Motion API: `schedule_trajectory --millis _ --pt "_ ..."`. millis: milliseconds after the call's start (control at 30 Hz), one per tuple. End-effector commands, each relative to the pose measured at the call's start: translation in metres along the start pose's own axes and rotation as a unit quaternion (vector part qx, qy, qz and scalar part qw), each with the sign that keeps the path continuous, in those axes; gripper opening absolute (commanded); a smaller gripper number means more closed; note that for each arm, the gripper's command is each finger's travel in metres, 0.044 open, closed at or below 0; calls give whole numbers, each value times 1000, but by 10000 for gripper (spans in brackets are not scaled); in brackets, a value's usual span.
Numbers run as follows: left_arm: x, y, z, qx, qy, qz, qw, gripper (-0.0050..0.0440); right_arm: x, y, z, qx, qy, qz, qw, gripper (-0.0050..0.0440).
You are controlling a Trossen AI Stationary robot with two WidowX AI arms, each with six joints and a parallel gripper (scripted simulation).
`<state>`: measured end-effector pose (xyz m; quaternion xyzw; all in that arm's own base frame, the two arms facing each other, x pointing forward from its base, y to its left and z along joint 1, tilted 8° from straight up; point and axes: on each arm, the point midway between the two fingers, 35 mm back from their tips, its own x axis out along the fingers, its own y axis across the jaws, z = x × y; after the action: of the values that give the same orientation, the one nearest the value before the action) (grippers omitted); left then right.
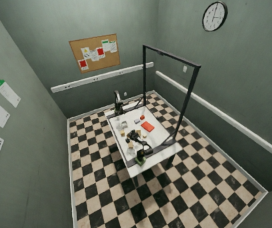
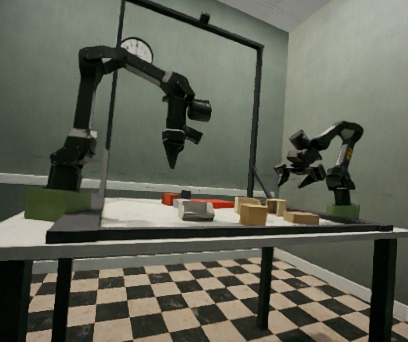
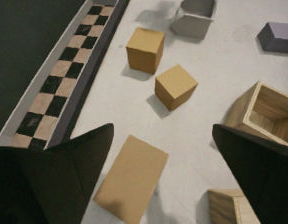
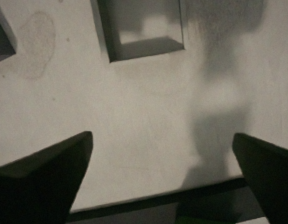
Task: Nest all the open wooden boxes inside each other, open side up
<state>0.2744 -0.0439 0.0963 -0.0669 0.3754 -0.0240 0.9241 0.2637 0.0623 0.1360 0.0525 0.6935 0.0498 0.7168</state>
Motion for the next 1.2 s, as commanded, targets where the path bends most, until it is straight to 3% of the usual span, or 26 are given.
schedule_trajectory --millis 0,167,433,500,600,967,1067,1167 --pt "-3 -1 3 4 -4 -4 1000 400 -5 0 3 -2 -8 -1 1000 400" --pt "0 -12 1 4 40 -15 999 400 -5 0 3 -2 -8 -1 1000 400" --pt "5 -52 -12 7 200 -45 979 400 -5 0 3 -2 -8 -1 1000 400" --pt "5 -52 -12 7 200 -45 979 400 -5 0 3 -2 -8 -1 1000 400" --pt "2 -66 -21 7 272 -47 961 400 -5 0 3 -2 -8 -1 1000 400" --pt "-16 -101 -43 5 448 -28 894 400 -5 0 3 -2 -8 -1 1000 400" --pt "-18 -103 -45 4 463 -24 886 400 -5 0 3 -2 -8 -1 1000 400" --pt "-26 -110 -50 3 505 -12 863 400 -5 0 3 -2 -8 -1 1000 400"
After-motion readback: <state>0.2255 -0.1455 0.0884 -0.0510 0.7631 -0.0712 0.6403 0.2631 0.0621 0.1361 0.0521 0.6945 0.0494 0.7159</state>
